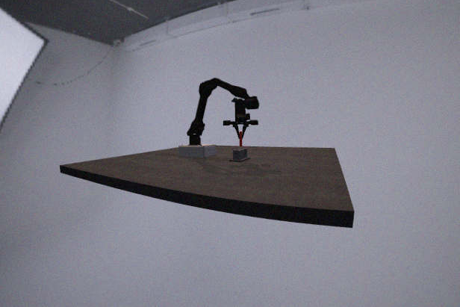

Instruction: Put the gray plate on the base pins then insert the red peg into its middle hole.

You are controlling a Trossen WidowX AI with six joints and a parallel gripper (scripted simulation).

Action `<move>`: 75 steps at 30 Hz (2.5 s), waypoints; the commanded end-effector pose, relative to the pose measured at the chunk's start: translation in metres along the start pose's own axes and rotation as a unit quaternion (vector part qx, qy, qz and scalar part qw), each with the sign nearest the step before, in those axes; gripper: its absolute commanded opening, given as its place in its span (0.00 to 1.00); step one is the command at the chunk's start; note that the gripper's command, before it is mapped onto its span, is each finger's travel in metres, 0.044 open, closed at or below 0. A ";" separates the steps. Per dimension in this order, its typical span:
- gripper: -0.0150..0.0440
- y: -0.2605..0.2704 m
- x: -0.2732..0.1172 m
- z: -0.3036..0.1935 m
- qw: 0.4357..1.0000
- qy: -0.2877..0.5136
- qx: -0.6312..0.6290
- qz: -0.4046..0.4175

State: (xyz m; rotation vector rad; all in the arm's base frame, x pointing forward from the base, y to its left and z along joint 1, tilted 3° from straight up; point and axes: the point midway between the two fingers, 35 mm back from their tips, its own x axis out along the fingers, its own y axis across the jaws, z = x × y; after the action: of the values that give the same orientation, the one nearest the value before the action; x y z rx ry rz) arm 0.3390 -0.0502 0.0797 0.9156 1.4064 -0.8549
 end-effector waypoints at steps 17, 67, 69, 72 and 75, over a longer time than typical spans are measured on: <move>0.25 -0.004 0.000 0.015 1.000 -0.002 -0.002 -0.001; 0.25 -0.005 0.015 0.016 1.000 -0.001 0.000 0.000; 0.25 -0.005 0.015 0.016 1.000 -0.001 0.000 0.000; 0.25 -0.005 0.015 0.016 1.000 -0.001 0.000 0.000; 0.25 -0.005 0.016 0.017 1.000 -0.001 0.000 0.000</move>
State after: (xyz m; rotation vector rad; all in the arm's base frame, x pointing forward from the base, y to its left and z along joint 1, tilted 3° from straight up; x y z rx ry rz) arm 0.3408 -0.0667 0.0633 0.9137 1.4054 -0.8553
